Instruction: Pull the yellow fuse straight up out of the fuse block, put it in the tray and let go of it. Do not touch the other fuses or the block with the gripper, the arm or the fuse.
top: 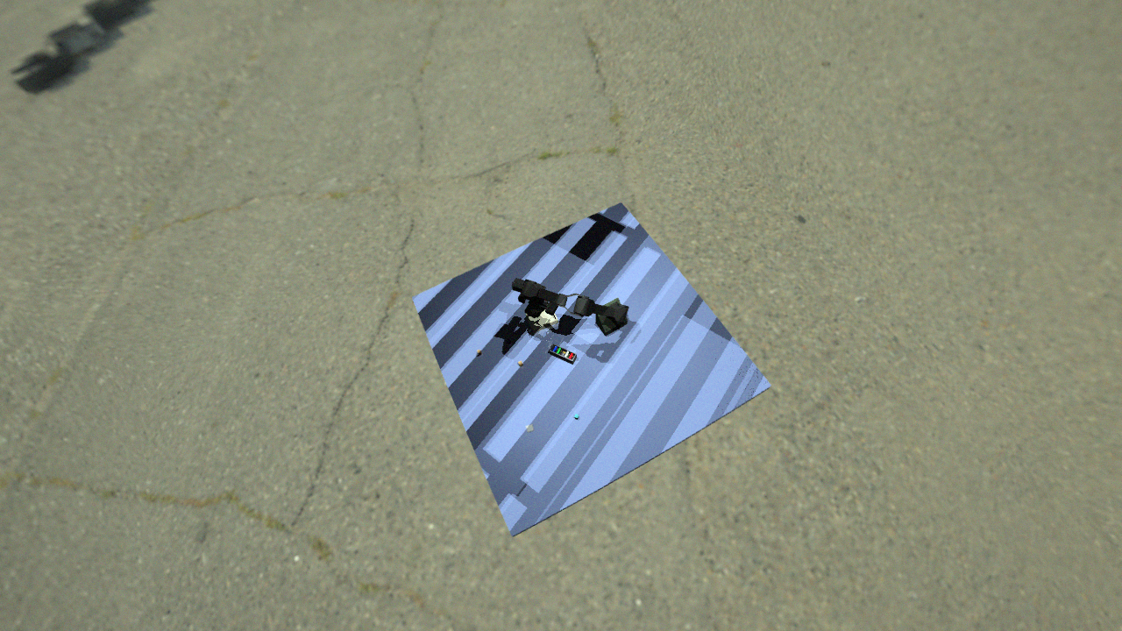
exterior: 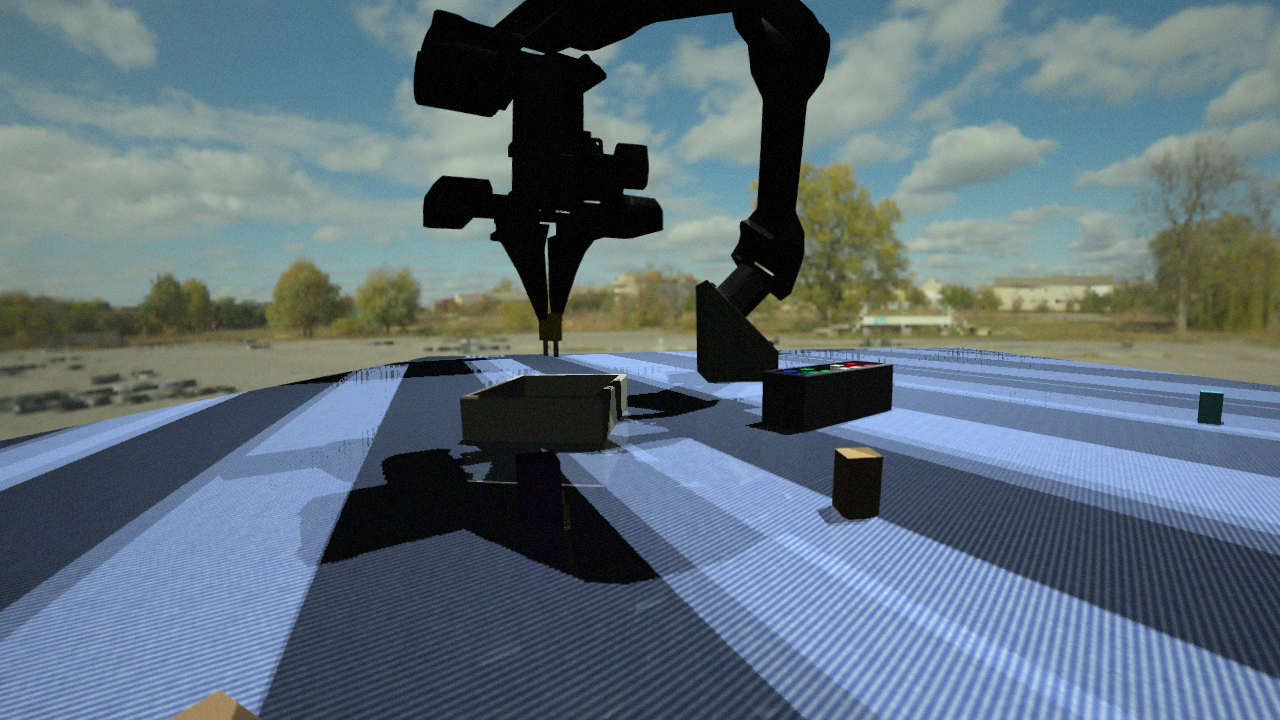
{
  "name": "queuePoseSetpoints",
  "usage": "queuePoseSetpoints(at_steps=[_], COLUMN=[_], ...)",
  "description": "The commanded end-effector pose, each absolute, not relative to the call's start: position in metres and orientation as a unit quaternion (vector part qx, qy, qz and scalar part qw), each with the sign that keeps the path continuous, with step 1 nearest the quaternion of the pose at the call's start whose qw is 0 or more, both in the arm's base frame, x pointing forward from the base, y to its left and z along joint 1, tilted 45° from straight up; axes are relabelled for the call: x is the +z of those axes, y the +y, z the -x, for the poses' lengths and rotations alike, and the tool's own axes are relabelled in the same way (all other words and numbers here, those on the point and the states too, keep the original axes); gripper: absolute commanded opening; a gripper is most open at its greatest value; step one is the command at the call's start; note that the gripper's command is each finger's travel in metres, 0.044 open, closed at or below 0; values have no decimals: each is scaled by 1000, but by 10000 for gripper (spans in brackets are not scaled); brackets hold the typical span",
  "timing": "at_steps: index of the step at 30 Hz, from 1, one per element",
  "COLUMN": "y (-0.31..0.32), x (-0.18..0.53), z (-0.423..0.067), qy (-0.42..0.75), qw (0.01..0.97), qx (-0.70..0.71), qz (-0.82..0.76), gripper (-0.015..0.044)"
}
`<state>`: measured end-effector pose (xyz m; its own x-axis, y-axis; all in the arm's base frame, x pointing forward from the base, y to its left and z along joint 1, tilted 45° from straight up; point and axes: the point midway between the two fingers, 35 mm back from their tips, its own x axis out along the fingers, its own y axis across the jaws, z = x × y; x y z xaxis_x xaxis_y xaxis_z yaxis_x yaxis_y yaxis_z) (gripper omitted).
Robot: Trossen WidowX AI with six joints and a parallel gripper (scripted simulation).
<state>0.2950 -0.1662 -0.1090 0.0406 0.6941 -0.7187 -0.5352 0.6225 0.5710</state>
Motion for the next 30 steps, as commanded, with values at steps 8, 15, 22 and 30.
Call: queuePoseSetpoints(at_steps=[8,15,22,30], y=[-152,-146,-148,-157], x=[-122,-128,-126,-118], z=[-295,-295,-295,-295], qy=[545,544,544,545], qw=[717,717,717,717], qx=[428,429,429,429], qz=[-76,-77,-74,-75], gripper=[0,0,158,330])
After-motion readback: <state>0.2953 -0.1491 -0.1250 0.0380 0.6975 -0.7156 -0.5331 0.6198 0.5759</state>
